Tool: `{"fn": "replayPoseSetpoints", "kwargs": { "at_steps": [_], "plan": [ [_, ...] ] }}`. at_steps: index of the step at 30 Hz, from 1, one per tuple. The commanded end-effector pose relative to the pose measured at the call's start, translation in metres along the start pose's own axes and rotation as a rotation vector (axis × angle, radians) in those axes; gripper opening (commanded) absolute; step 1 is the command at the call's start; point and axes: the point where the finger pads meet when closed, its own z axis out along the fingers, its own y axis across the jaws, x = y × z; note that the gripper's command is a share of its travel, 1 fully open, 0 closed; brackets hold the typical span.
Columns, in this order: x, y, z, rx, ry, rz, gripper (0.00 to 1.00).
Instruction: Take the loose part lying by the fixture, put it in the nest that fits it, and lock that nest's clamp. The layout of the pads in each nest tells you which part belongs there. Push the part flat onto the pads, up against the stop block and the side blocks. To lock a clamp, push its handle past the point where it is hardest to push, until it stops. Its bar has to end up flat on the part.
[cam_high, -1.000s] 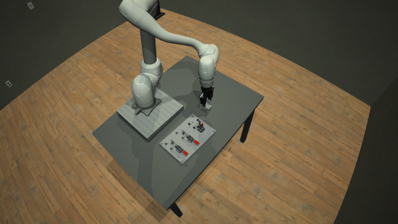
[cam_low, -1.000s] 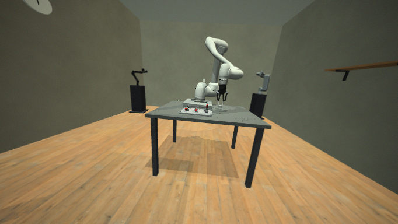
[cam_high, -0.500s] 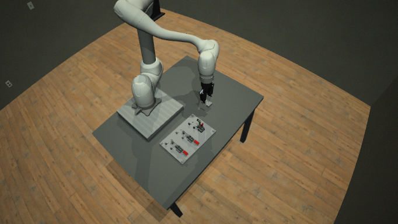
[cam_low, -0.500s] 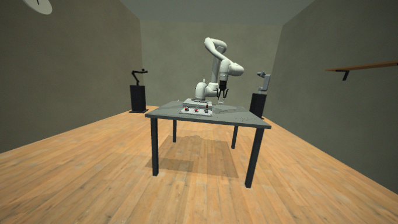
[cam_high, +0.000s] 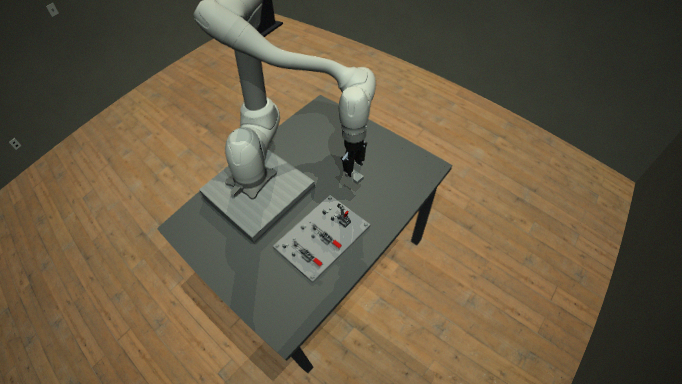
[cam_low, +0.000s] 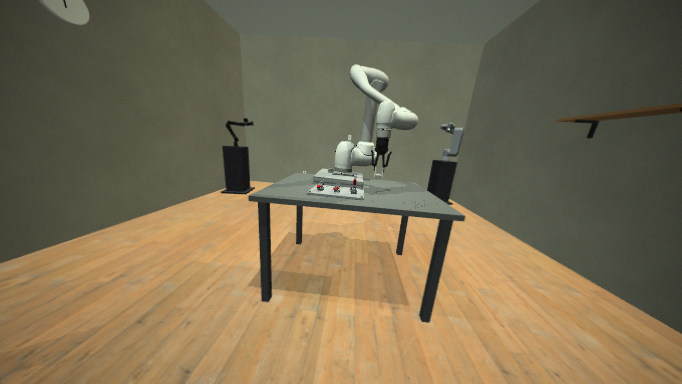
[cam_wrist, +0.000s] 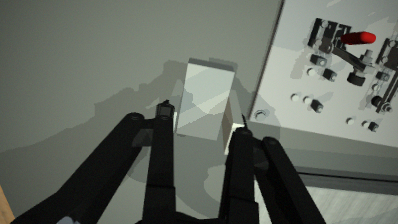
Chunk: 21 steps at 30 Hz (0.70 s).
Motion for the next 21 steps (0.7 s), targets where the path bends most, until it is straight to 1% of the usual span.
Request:
{"fn": "replayPoseSetpoints", "kwargs": {
  "at_steps": [1, 21],
  "plan": [
    [0.0, 0.0, -0.0001, 0.0, 0.0, 0.0, 0.1],
    [-0.0001, 0.0, 0.0001, 0.0, 0.0, -0.01, 0.1]
  ]
}}
